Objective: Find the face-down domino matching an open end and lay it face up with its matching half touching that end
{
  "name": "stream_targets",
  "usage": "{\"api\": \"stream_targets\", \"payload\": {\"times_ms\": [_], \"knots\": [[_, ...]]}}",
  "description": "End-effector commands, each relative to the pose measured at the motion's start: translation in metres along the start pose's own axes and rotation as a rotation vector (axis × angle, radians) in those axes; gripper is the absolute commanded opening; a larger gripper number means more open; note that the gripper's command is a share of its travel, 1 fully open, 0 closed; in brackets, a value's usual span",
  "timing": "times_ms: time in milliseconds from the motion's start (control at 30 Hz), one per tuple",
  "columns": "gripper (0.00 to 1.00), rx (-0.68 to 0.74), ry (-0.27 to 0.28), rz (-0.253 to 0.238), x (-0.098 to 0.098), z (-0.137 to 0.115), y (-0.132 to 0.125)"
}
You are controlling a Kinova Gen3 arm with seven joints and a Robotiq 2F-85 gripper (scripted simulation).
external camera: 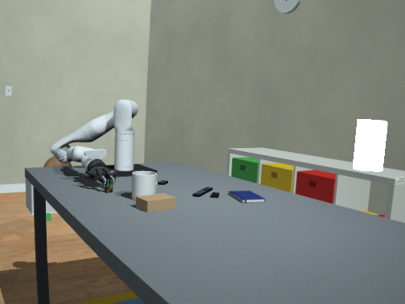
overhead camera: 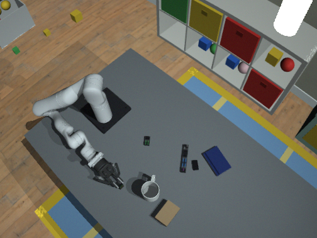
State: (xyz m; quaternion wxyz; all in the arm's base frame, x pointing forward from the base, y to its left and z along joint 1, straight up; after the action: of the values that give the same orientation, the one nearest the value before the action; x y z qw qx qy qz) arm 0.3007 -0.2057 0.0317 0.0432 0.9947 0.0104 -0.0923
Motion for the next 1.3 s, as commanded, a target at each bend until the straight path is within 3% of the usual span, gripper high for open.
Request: {"api": "stream_targets", "payload": {"times_ms": [0,367,400,1267], "knots": [[0.29,-0.009,0.007,0.004,-0.0001,-0.0005,0.0007],[0.29,-0.009,0.007,0.004,-0.0001,-0.0005,0.0007],[0.47,-0.009,0.007,0.004,-0.0001,-0.0005,0.0007],[0.47,-0.009,0.007,0.004,-0.0001,-0.0005,0.0007]]}}
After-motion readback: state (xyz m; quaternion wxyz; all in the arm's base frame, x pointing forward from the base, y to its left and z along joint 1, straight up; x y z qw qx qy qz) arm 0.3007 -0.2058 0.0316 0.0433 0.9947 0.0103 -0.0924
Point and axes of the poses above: the point where the finger pads meet when closed, its own x axis out along the fingers, its own y axis across the jaws, z = x × y, the point moved 5 cm from there along -x, back along the fingers, and after that the axes turned 5 degrees about -x, right-handed, at the moved point
